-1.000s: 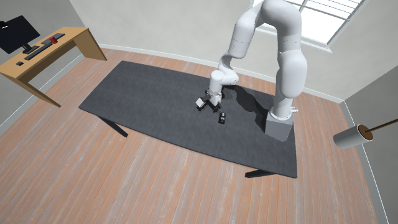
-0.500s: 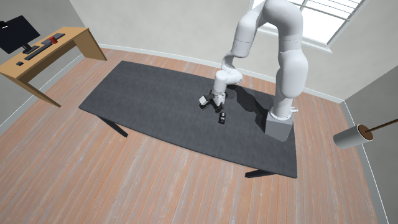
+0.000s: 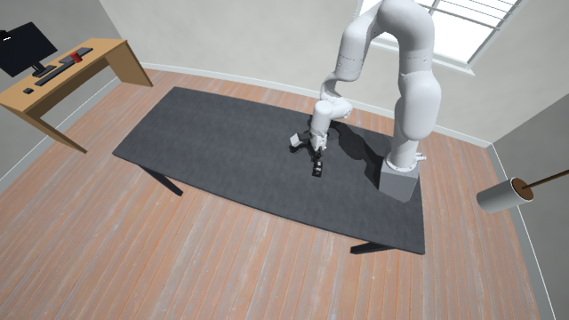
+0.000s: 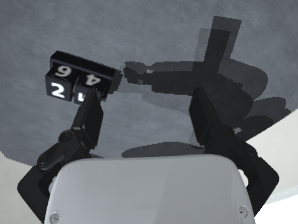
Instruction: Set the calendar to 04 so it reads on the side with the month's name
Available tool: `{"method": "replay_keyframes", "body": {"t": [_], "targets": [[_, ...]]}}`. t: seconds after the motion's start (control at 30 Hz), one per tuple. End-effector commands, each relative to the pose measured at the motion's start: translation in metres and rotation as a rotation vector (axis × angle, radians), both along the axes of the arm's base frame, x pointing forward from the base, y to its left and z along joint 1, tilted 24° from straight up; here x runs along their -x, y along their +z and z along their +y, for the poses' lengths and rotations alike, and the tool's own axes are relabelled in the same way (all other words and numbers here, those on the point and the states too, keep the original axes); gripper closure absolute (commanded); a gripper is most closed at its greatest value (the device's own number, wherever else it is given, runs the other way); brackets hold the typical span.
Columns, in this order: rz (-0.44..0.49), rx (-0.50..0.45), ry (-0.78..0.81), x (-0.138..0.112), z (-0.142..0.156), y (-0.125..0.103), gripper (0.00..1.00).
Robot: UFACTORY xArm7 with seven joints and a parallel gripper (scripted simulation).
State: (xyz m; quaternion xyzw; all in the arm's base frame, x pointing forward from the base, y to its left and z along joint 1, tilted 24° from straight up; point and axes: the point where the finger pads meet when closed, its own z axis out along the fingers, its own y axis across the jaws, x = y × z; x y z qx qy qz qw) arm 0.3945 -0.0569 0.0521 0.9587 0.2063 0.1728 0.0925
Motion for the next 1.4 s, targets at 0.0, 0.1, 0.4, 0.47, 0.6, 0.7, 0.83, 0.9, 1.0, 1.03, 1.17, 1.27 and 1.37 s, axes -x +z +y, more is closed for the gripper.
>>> {"method": "replay_keyframes", "body": {"t": [0.0, 0.1, 0.4, 0.47, 0.6, 0.7, 0.83, 0.9, 1.0, 1.03, 1.17, 1.27, 1.37], "targets": [[-0.028, 0.011, -0.018, -0.001, 0.000, 0.001, 0.00], [-0.036, -0.017, -0.086, 0.001, 0.000, 0.000, 0.00], [-0.056, -0.083, -0.244, 0.015, -0.004, -0.005, 0.00], [-0.056, -0.083, -0.244, 0.020, -0.005, -0.008, 0.00], [-0.056, -0.083, -0.244, 0.025, -0.007, -0.009, 0.00], [-0.056, -0.083, -0.246, 0.025, -0.007, -0.009, 0.00], [-0.064, -0.108, -0.304, 0.026, -0.007, -0.010, 0.00], [-0.076, -0.146, -0.397, 0.028, -0.007, -0.010, 0.00], [-0.085, -0.183, -0.484, 0.032, -0.008, -0.012, 0.00], [-0.085, -0.183, -0.484, 0.038, -0.010, -0.014, 0.00], [-0.085, -0.183, -0.484, 0.051, -0.013, -0.020, 0.00], [-0.086, -0.184, -0.486, 0.051, -0.013, -0.020, 0.00], [-0.090, -0.198, -0.519, 0.052, -0.014, -0.020, 0.00]]}}
